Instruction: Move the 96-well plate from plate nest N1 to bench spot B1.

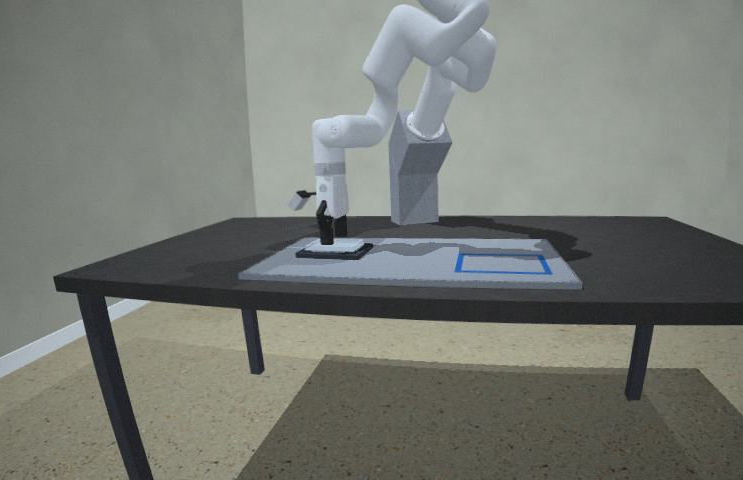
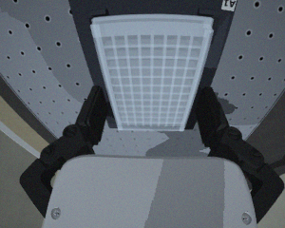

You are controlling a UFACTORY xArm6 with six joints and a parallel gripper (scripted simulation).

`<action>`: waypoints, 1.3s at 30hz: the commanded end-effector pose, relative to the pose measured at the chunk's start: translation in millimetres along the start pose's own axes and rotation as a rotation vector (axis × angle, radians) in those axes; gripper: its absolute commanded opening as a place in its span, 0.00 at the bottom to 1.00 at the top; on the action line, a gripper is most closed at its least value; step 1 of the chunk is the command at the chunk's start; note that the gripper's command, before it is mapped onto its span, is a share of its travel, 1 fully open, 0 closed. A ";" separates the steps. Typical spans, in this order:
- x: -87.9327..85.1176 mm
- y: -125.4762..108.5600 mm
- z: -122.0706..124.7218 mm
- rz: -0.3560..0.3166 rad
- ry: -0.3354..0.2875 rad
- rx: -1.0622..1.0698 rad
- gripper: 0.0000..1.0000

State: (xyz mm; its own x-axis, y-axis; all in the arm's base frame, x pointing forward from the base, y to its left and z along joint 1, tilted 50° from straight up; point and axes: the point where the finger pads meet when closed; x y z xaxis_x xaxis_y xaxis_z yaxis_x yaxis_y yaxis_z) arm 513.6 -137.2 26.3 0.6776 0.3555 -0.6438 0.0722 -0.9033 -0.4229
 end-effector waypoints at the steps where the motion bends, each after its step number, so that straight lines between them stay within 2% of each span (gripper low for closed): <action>1: 1.9 0.6 -0.8 0.001 0.002 0.000 1.00; 14: 10.6 0.6 -0.8 0.001 0.002 0.000 1.00; 34: 10.6 0.6 -0.9 0.001 0.002 0.000 1.00; 35: 10.0 0.6 -0.8 0.001 0.002 0.000 0.00; 39: 10.0 0.6 -0.8 0.001 0.002 0.000 0.00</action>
State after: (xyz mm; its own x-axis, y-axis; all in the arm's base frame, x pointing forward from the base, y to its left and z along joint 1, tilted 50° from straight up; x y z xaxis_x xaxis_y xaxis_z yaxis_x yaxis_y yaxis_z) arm 521.0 -133.3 19.3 0.6777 0.3555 -0.6437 0.0722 -0.9033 -0.4229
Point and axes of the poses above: the point where the finger pads meet when closed, its own x axis out along the fingers, its own z axis across the jaws, y = z × x, and after that the axes turned 2 degrees about x, right-handed
